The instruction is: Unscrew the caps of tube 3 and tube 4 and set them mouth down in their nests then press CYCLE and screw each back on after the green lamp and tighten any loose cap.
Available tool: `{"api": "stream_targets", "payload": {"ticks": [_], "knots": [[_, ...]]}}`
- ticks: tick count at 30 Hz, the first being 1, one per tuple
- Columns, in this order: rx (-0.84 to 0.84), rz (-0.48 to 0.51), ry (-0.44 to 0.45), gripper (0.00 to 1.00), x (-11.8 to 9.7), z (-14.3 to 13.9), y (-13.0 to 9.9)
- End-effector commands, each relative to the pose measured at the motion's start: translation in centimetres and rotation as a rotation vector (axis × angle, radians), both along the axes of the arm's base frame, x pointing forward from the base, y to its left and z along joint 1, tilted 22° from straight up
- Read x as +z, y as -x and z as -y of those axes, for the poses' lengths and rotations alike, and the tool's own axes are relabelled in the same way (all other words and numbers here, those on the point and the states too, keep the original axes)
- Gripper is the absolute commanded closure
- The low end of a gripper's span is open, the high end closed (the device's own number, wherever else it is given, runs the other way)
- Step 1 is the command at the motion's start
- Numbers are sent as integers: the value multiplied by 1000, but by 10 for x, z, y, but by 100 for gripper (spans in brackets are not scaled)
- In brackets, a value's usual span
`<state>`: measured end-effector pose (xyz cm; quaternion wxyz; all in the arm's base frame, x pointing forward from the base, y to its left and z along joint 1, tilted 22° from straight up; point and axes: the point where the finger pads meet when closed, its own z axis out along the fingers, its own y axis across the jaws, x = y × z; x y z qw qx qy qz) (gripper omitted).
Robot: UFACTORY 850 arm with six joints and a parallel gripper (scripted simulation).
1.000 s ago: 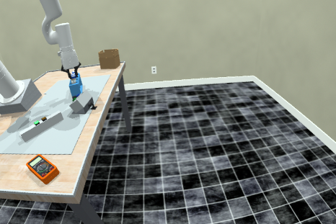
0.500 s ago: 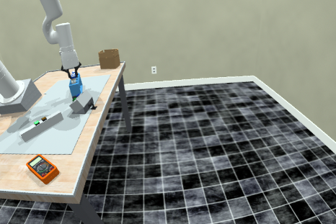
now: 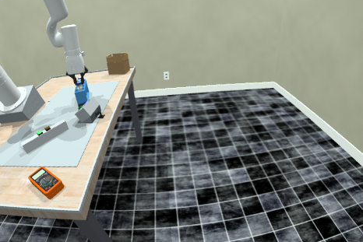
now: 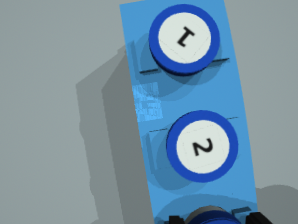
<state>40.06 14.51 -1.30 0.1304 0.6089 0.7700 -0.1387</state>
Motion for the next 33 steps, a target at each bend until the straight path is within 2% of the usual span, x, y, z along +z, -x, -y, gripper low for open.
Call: {"api": "stream_targets", "payload": {"ticks": [1, 3, 10, 11, 21, 25, 27, 33], "knots": [[-158, 90, -7, 100, 0, 0, 0], [-206, 109, -9, 100, 0, 0, 0], [-206, 109, -9, 100, 0, 0, 0], [-206, 109, -9, 54, 0, 0, 0], [-206, 109, -9, 54, 0, 0, 0], [-58, 50, -2, 54, 1, -1, 0], [-58, 50, -2, 54, 1, -1, 0], [165, -40, 8, 54, 1, -1, 0]]}}
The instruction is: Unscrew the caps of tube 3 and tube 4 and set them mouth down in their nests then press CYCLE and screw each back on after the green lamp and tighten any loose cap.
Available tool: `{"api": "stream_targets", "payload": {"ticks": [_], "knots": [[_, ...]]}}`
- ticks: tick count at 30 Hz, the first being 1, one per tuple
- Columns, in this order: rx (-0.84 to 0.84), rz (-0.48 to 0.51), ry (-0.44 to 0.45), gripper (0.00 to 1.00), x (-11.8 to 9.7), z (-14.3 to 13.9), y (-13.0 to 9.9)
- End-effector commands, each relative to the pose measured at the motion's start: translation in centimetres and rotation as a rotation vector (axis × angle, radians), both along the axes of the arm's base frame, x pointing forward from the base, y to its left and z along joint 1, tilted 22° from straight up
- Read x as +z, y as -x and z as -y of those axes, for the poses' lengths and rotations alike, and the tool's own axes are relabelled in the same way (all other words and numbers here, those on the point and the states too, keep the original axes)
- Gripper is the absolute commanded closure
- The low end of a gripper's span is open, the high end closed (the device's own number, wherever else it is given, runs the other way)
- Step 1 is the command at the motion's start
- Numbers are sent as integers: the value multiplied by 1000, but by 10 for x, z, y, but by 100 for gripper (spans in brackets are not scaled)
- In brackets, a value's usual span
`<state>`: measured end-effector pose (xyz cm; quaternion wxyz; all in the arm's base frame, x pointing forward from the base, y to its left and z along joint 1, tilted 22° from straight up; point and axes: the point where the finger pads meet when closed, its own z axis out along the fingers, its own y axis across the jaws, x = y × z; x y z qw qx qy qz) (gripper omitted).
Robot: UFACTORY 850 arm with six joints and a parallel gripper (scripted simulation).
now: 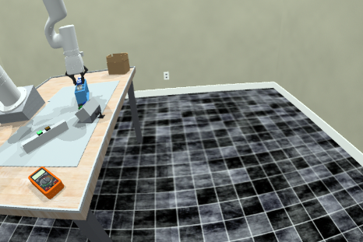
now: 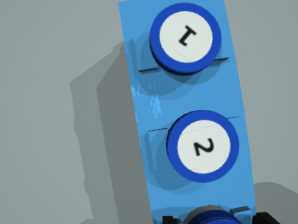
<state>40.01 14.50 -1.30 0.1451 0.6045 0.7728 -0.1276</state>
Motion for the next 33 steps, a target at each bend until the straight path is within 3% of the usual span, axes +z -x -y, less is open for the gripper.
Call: {"api": "stream_targets", "payload": {"ticks": [1, 21, 31, 32, 33], "knots": [[184, -89, 13, 54, 1, -1, -1], [851, -356, 59, 54, 1, -1, -1], [868, -363, 60, 54, 1, -1, -1], [868, -363, 60, 100, 1, -1, -1], [868, -363, 60, 100, 1, -1, -1]]}}
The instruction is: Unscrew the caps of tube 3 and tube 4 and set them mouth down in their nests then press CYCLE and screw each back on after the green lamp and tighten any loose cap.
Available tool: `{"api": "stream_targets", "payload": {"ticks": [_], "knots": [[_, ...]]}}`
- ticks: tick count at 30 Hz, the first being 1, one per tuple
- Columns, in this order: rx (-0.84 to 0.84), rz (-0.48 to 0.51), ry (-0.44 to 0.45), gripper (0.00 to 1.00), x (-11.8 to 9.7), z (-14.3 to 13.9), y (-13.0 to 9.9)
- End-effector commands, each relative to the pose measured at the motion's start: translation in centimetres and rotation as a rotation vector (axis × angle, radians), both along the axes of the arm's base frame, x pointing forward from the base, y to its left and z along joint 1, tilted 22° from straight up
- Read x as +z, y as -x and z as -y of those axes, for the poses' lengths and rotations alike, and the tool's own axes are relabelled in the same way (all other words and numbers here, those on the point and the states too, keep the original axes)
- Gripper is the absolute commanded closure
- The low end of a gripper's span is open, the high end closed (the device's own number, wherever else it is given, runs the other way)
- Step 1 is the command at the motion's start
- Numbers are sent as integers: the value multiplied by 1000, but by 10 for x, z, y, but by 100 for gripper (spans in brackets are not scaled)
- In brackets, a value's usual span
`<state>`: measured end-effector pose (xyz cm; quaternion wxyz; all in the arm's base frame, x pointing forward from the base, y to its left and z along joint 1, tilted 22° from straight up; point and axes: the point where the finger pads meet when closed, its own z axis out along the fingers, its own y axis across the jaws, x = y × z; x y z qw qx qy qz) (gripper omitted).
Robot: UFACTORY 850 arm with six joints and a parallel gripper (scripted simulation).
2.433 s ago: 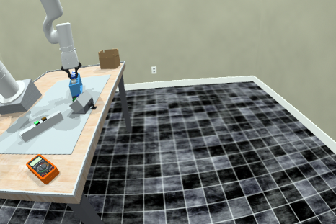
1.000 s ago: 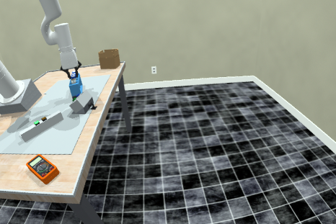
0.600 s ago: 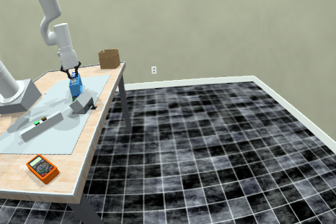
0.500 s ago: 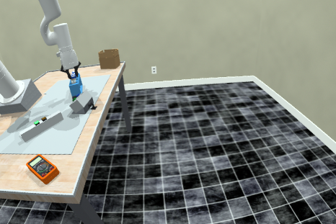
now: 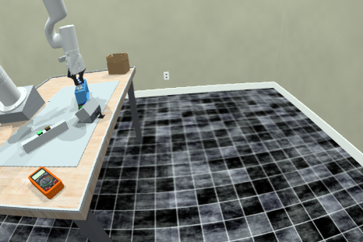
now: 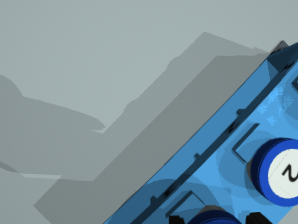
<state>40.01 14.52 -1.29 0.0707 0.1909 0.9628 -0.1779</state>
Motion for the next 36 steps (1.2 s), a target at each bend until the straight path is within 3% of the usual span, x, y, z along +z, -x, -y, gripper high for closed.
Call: {"api": "stream_targets", "payload": {"ticks": [1, 13, 27, 29, 36], "knots": [[1, -13, 4, 100, 1, 0, -1], [1, -13, 4, 100, 0, 0, -1], [-642, 244, -40, 100, 0, 0, -1], [-642, 244, -40, 100, 0, 0, -1], [-955, 368, -60, 100, 0, 0, -1]]}}
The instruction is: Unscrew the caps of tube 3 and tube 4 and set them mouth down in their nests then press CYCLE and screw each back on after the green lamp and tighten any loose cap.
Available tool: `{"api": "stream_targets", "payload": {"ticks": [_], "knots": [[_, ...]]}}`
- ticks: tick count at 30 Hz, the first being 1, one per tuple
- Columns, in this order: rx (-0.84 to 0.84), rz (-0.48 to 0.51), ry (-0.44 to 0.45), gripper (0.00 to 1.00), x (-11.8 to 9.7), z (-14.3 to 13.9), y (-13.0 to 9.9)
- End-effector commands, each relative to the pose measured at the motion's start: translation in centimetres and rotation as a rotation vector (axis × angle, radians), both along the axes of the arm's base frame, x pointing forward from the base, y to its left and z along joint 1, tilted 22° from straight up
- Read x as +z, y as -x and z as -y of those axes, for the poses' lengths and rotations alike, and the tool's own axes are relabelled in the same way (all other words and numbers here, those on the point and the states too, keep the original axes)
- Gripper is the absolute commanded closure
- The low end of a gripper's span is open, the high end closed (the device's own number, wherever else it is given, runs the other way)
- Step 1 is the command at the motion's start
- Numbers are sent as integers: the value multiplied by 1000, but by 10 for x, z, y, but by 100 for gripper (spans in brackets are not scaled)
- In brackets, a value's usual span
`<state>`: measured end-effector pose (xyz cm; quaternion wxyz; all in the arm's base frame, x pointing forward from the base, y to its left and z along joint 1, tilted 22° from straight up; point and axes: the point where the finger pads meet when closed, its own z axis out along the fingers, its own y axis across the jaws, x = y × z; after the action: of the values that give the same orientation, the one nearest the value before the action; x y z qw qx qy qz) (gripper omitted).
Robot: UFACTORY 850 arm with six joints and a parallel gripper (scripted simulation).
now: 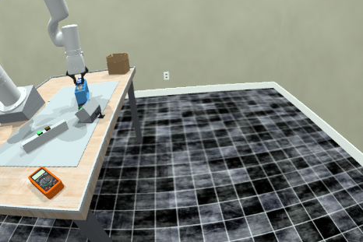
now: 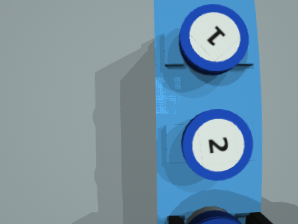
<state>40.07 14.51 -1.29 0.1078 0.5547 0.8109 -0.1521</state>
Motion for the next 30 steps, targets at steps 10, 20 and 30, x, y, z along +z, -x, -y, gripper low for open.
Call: {"api": "stream_targets", "payload": {"ticks": [10, 20, 30], "knots": [[-523, 258, -11, 100, 0, 0, 0], [-695, 329, -17, 100, 0, 0, 0], [-695, 329, -17, 54, 0, 0, 0]]}}
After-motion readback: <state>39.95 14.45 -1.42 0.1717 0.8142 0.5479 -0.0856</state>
